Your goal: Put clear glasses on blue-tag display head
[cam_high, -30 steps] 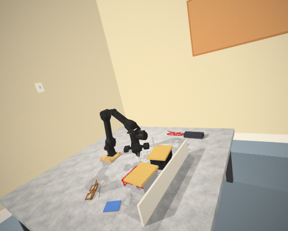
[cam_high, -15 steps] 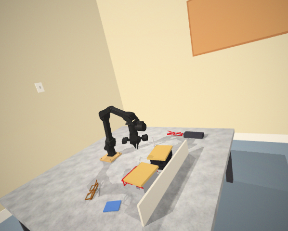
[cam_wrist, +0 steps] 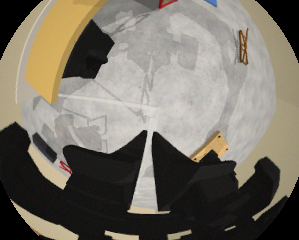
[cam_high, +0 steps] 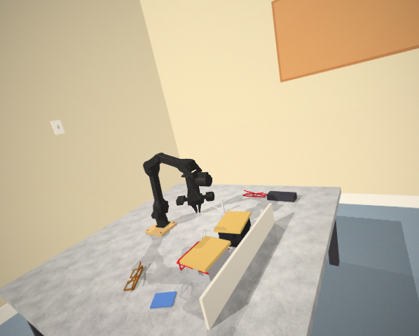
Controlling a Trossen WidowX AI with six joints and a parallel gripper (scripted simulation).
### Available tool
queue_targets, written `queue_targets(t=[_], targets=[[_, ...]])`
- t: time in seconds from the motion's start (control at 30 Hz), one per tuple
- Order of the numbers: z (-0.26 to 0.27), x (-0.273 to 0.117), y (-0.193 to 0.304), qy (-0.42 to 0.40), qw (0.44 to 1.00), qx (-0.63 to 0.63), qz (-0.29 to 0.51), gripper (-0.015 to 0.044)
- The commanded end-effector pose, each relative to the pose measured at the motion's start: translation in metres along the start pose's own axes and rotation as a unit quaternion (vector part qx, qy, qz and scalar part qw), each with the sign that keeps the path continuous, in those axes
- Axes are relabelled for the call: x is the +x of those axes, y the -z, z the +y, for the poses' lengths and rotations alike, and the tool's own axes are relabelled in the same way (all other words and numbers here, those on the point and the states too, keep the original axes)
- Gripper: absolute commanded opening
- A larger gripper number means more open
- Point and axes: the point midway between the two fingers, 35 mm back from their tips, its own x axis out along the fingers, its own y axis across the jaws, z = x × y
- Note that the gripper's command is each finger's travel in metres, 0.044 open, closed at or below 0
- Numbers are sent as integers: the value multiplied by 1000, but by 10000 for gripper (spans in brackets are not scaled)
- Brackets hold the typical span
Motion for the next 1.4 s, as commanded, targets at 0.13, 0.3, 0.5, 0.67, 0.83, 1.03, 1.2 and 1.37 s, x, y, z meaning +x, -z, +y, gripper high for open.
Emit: queue_targets(t=[0.13, 0.3, 0.5, 0.67, 0.83, 1.03, 1.2, 1.37], targets=[[4, -8, -1, -16, 1000, 1, -8, 0], [5, -8, -1, -16, 1000, 1, -8, 0], [5, -8, -1, -16, 1000, 1, -8, 0], [5, -8, -1, -16, 1000, 1, -8, 0], [5, -8, -1, -16, 1000, 1, -8, 0], [8, -8, 4, -16, 1000, 1, -8, 0], [20, -8, 22, -16, 1000, 1, -7, 0], [32, -8, 45, -17, 1000, 1, -6, 0]])
